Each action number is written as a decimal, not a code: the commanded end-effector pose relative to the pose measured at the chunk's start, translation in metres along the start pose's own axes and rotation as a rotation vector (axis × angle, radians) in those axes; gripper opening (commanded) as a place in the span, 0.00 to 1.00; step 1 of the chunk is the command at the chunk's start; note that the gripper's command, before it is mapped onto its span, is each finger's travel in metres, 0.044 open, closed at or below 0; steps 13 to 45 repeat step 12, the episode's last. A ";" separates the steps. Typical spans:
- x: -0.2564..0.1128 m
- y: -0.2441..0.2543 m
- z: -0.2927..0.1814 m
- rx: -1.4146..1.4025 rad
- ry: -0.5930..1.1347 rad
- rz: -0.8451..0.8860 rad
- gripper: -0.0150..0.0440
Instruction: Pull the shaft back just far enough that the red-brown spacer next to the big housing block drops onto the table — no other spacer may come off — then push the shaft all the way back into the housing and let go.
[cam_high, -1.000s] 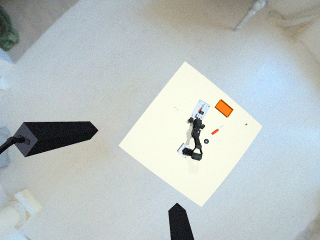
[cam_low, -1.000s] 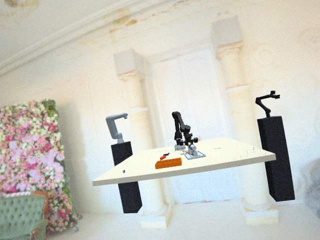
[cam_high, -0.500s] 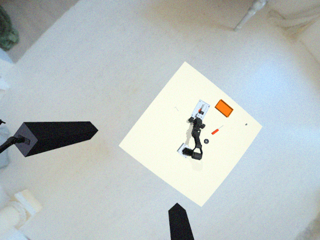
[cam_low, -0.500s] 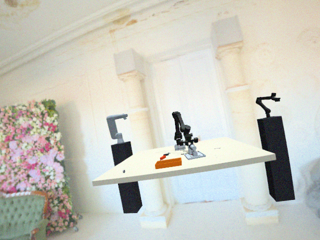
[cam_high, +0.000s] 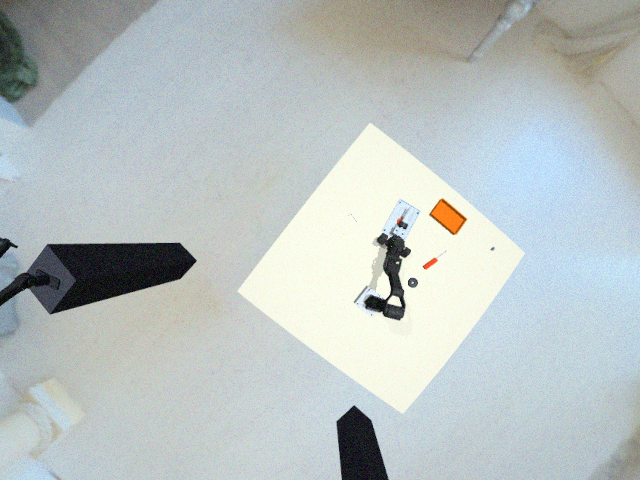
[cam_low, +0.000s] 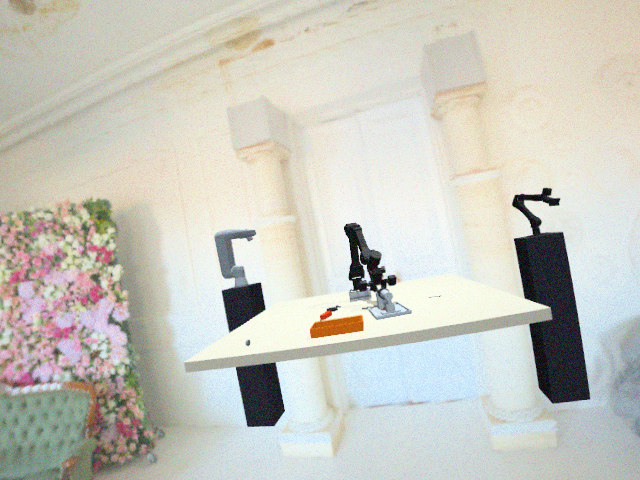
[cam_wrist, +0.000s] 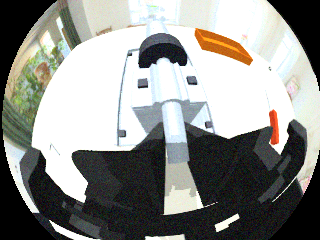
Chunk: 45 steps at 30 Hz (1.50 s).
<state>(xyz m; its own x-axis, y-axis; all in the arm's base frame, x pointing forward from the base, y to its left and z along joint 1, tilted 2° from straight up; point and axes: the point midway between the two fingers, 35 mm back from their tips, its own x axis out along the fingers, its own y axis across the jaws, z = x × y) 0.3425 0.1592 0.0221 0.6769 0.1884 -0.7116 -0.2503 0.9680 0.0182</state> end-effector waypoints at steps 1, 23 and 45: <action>0.000 0.000 0.000 0.000 -0.001 0.000 0.39; -0.004 0.000 0.001 0.000 -0.001 0.000 0.88; -0.004 0.000 0.001 0.000 -0.001 0.000 0.88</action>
